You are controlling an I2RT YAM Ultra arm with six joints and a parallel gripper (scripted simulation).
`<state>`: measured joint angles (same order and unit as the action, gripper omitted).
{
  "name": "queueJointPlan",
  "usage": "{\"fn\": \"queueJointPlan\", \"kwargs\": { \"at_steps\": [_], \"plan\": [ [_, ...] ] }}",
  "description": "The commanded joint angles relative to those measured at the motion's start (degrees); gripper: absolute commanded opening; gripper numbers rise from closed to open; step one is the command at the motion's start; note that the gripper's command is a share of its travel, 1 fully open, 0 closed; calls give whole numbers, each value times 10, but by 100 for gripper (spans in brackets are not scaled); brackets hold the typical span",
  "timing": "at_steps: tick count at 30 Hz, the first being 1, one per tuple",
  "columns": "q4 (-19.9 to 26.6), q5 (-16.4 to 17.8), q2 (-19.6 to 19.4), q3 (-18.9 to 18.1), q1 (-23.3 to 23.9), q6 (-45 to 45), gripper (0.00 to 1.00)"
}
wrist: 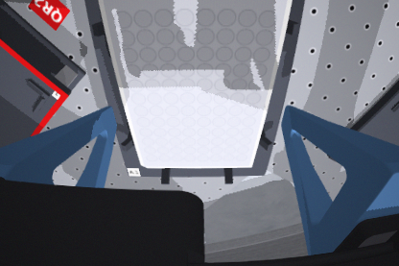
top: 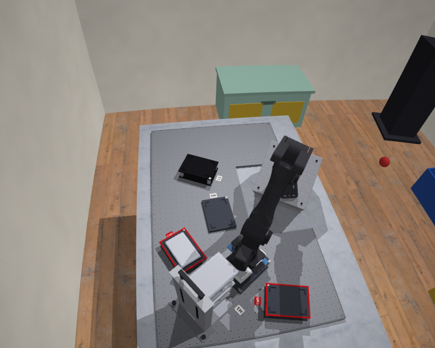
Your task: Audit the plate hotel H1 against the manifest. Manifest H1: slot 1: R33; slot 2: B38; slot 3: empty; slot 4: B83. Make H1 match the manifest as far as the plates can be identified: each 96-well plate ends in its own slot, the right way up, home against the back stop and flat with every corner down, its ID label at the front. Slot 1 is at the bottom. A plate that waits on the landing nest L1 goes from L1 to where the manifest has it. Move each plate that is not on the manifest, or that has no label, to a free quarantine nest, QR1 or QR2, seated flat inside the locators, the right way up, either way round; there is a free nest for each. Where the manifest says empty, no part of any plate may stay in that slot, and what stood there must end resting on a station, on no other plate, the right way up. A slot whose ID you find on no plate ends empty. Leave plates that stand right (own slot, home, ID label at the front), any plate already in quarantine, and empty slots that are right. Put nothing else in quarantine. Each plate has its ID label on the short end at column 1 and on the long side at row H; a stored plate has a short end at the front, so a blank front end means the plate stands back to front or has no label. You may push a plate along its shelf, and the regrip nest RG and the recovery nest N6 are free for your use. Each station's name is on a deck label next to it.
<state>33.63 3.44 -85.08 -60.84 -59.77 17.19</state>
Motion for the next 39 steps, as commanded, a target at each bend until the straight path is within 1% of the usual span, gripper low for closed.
{"fn": "queueJointPlan", "kwargs": {
  "at_steps": [1, 9, 10, 12, 14, 19, 21, 23, 27, 28, 39],
  "plan": [
    [-21, -5, -9, 8, -6, 3, 100],
    [-38, -6, -21, 14, -8, 4, 100],
    [-41, -6, -7, 3, -3, 4, 100],
    [-46, -6, -28, 11, -4, 4, 100],
    [-51, -6, -32, 18, -5, 5, 100],
    [-65, -7, -43, 20, -8, 5, 100],
    [-70, -7, -48, 12, -9, 6, 100],
    [-64, -3, -38, 9, -4, 3, 100],
    [-64, -3, -38, 9, -4, 3, 100],
    [-64, -3, -38, 9, -4, 3, 86],
    [-64, -3, -38, 9, -4, 3, 86]
  ]
}}
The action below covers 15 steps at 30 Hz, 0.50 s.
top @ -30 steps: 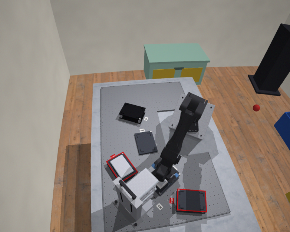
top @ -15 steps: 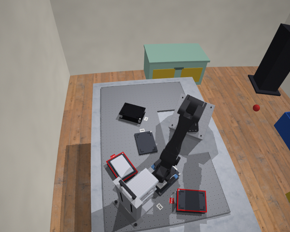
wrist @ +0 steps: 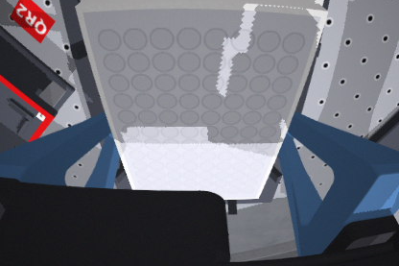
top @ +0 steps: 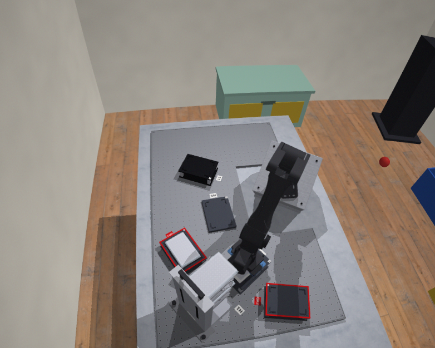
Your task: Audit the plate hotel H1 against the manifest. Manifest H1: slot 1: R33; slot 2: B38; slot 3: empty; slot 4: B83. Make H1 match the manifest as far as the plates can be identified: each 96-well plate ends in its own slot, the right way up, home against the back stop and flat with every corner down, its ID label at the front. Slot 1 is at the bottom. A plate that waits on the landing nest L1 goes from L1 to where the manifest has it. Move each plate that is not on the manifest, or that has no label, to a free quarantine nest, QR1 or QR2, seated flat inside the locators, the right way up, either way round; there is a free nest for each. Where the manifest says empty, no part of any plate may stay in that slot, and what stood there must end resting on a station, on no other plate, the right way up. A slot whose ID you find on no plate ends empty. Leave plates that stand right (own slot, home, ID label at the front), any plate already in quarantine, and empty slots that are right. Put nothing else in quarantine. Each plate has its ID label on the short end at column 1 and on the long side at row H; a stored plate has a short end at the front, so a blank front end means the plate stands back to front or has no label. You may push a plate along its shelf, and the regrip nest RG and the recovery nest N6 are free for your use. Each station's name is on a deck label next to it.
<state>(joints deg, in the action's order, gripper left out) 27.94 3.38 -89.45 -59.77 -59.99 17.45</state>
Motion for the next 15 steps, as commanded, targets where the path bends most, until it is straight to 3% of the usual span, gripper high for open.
{"fn": "queueJointPlan", "kwargs": {
  "at_steps": [1, 10, 15],
  "plan": [
    [-7, -3, 5, -1, -2, 1, 86],
    [-13, -6, 18, 2, -7, 2, 86],
    [10, -6, 26, 3, -4, 2, 86]
  ]
}}
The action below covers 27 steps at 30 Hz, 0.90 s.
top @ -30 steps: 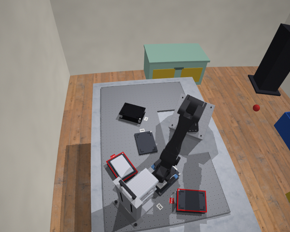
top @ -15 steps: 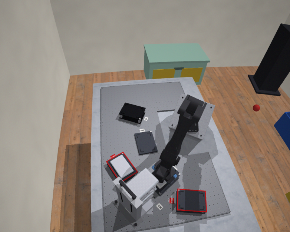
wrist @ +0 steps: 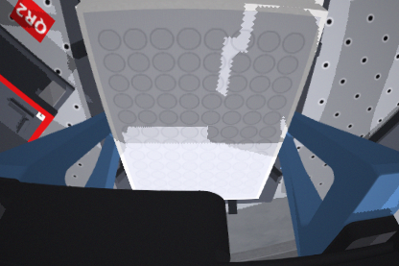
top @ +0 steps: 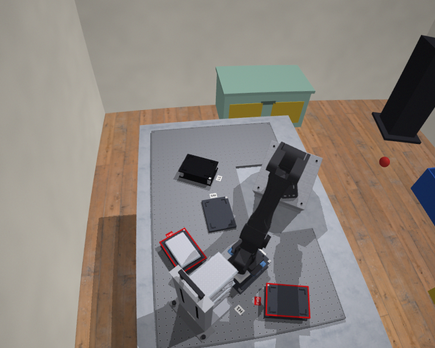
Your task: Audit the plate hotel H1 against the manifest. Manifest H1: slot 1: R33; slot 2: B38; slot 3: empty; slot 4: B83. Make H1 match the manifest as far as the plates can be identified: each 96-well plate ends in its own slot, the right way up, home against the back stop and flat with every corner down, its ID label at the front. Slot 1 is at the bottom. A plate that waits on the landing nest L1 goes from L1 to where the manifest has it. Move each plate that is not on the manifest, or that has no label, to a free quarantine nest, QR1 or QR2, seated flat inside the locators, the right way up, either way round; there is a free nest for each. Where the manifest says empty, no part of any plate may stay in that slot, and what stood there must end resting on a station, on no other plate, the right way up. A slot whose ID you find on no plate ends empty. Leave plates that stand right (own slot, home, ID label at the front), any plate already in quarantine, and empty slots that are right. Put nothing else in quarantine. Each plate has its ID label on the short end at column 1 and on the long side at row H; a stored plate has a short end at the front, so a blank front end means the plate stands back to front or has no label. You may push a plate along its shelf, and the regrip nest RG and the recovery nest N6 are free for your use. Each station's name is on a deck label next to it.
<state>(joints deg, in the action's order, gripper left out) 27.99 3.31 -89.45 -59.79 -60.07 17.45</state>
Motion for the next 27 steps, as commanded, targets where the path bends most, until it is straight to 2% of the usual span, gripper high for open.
{"fn": "queueJointPlan", "kwargs": {
  "at_steps": [1, 27],
  "plan": [
    [12, -5, 28, 3, -3, 1, 86],
    [53, -4, 69, -14, -1, 0, 86]
  ]
}}
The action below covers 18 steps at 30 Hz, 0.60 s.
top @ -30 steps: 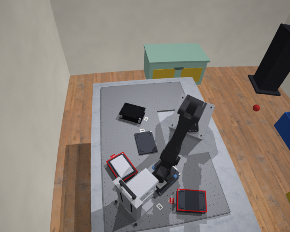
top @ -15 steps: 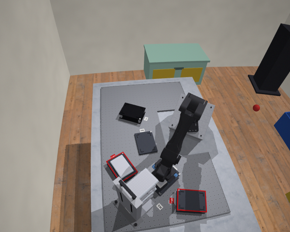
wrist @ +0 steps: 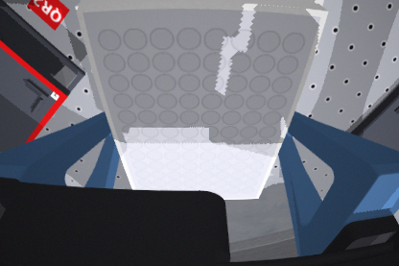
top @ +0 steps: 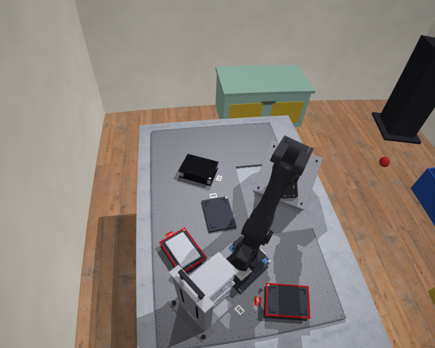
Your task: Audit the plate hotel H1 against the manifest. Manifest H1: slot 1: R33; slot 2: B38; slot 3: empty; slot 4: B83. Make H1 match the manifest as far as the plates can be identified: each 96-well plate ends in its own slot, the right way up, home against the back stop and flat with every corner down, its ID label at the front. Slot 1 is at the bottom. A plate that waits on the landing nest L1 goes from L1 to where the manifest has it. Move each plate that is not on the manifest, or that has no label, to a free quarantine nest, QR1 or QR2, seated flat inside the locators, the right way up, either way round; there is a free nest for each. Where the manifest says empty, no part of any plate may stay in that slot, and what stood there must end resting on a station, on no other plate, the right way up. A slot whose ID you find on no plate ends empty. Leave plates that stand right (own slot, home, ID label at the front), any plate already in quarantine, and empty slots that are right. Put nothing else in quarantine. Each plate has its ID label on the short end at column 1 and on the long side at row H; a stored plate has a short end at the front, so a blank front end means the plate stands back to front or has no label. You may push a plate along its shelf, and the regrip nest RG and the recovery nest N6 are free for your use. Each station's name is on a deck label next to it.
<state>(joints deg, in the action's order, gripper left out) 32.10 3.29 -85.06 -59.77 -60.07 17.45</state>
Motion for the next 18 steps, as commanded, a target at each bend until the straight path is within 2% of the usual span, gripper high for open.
{"fn": "queueJointPlan", "kwargs": {
  "at_steps": [1, 18],
  "plan": [
    [14, -4, 27, -15, -1, 0, 86],
    [44, -3, 53, -18, 1, -1, 86]
  ]
}}
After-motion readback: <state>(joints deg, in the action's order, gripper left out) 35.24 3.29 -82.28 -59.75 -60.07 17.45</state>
